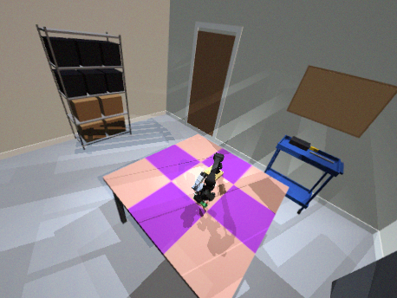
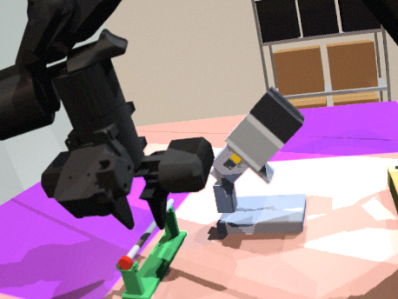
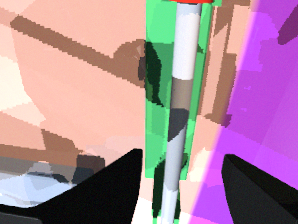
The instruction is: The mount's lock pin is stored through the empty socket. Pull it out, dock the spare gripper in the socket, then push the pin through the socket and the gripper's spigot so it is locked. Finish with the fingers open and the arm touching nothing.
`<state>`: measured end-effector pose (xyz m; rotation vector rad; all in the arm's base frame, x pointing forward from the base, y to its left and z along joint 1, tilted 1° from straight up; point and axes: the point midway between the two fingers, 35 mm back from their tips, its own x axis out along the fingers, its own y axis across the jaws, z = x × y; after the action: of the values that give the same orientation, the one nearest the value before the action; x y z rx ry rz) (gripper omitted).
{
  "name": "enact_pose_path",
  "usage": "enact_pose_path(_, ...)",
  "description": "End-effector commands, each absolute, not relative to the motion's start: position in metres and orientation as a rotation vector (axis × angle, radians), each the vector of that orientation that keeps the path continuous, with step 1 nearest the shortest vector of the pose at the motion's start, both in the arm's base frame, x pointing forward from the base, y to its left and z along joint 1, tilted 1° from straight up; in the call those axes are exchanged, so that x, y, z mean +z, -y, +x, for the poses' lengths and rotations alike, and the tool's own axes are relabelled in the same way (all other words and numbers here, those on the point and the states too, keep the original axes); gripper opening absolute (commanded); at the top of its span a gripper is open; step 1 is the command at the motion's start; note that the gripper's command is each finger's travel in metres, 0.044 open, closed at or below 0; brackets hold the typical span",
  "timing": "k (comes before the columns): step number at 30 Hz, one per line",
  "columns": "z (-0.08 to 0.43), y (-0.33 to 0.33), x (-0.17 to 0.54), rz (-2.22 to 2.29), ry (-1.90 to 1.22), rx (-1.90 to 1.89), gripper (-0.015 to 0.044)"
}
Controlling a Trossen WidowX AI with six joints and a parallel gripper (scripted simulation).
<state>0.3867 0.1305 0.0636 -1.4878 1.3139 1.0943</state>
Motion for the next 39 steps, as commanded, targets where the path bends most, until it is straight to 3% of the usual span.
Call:
enact_pose_path(1,0.386,-0.129,0.056,-1.494,-1.32,1.096,0.018)
enact_pose_path(23,0.385,-0.127,0.028,-1.494,-1.32,1.096,0.018)
enact_pose_path(30,0.385,-0.127,0.028,-1.494,-1.32,1.096,0.0)
enact_pose_path(39,0.385,-0.127,0.028,-1.494,-1.32,1.096,0.0)
